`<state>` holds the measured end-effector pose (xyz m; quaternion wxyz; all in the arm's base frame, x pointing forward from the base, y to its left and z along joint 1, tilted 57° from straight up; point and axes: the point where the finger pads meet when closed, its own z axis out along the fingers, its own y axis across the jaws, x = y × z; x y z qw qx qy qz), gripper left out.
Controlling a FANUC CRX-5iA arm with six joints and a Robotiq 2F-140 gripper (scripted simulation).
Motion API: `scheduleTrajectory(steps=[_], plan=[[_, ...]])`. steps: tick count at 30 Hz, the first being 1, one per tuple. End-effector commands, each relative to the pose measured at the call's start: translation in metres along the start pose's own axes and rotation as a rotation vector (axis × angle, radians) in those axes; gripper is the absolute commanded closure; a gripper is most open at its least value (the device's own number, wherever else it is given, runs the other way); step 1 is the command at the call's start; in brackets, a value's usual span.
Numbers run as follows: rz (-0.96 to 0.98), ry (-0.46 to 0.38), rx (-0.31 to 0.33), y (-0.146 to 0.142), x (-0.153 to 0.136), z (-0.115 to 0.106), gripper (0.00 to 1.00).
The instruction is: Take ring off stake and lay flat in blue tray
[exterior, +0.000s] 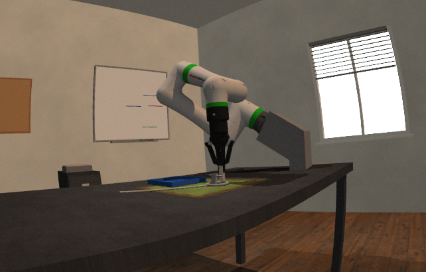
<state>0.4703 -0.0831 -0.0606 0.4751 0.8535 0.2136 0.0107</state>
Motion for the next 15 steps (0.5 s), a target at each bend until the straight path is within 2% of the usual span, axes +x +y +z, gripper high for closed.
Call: scheduleTrajectory(steps=[1,15], plan=[[0.000,0.002,0.000,-0.0001,0.0006,0.0007,0.90],[0.000,0.002,0.000,-0.0001,0.0004,0.0046,0.90]])
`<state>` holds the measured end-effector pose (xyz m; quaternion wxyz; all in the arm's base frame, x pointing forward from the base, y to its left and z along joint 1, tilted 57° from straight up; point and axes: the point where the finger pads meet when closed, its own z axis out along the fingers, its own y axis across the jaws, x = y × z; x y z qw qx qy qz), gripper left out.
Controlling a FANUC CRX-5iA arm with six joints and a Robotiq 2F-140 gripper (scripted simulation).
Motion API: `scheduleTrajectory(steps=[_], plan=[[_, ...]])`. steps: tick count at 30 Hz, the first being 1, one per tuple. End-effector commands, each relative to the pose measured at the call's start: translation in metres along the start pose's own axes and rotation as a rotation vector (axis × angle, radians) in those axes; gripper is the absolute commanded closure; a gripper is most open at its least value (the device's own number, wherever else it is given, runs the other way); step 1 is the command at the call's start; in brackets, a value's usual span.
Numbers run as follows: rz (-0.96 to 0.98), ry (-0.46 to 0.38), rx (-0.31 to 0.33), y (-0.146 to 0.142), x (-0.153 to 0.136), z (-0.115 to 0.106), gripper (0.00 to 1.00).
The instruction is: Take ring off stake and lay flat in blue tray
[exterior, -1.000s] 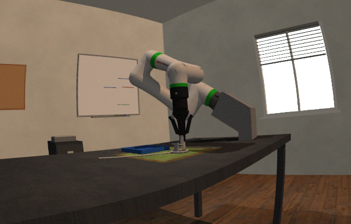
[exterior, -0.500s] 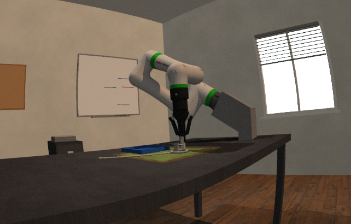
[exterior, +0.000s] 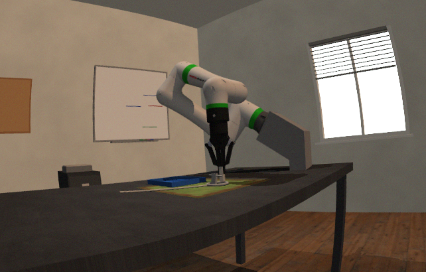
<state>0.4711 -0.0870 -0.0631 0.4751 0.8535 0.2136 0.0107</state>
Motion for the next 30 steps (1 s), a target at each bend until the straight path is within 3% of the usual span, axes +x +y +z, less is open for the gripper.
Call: scheduleTrajectory(steps=[1,30], plan=[[0.000,0.002,0.000,-0.0001,0.0006,0.0001,0.90],[0.000,0.002,0.000,-0.0001,0.0084,0.0013,0.90]])
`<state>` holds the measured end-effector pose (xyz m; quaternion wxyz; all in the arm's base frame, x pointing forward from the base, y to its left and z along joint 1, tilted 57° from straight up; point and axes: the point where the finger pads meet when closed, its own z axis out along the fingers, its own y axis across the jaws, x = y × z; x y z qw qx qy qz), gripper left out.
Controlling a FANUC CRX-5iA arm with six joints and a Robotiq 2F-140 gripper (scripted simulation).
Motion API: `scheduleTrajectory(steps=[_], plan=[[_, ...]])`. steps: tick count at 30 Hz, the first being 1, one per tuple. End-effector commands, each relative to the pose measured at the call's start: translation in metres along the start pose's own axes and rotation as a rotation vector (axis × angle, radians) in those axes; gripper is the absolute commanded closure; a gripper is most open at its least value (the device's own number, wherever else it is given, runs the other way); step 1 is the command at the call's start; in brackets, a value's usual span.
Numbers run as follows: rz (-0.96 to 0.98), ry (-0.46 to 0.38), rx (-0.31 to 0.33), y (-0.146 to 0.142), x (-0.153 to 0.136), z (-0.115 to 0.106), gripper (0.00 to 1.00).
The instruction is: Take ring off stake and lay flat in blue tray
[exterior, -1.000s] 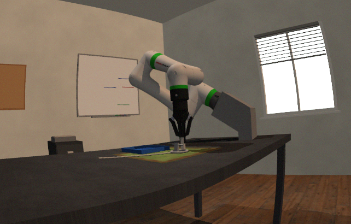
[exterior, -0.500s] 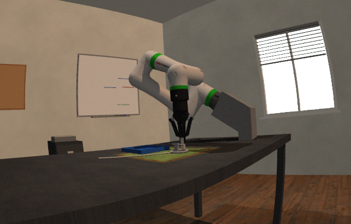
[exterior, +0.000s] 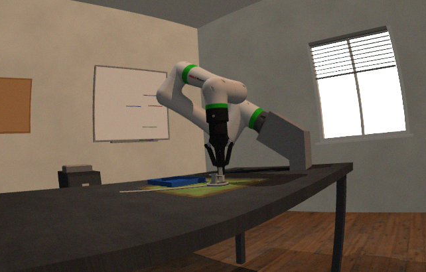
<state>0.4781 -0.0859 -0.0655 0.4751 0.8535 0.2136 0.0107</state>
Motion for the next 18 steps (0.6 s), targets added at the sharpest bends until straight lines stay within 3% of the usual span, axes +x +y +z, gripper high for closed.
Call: scheduleTrajectory(steps=[1,18], plan=[[0.000,0.002,0.000,-0.0001,0.0014,-0.0006,0.90],[0.000,0.002,0.000,-0.0001,0.0093,-0.0013,0.90]])
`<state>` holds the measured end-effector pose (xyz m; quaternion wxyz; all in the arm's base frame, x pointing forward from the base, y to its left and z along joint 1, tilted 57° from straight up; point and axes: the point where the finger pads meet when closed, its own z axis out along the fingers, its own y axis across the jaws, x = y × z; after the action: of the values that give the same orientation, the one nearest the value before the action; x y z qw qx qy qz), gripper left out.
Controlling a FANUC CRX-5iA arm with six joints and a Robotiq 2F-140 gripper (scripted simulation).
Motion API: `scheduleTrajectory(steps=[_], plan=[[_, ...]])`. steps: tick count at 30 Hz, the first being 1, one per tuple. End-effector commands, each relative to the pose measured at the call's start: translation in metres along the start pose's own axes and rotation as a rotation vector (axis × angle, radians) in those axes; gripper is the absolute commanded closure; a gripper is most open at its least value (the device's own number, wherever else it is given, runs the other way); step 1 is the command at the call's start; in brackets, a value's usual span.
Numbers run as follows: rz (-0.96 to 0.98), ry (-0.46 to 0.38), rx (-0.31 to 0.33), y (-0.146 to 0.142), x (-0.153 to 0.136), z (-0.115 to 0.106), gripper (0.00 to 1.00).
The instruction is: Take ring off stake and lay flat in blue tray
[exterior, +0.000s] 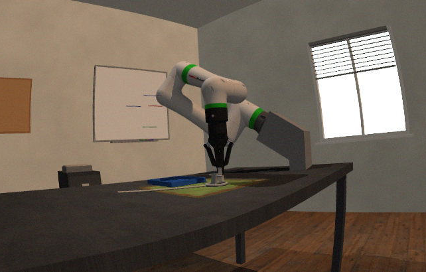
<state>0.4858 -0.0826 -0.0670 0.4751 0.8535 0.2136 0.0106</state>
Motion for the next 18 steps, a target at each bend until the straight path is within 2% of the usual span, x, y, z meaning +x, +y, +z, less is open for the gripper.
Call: scheduleTrajectory(steps=[1,6,14,16,18], plan=[[0.000,0.002,0.000,0.000,0.001,-0.002,0.90],[0.000,0.002,0.000,0.000,0.001,-0.013,0.90],[0.000,0.002,0.000,0.000,0.001,-0.051,0.90],[0.000,0.002,0.000,0.000,0.001,-0.051,0.90],[0.000,0.002,0.000,0.000,0.001,-0.061,0.90]])
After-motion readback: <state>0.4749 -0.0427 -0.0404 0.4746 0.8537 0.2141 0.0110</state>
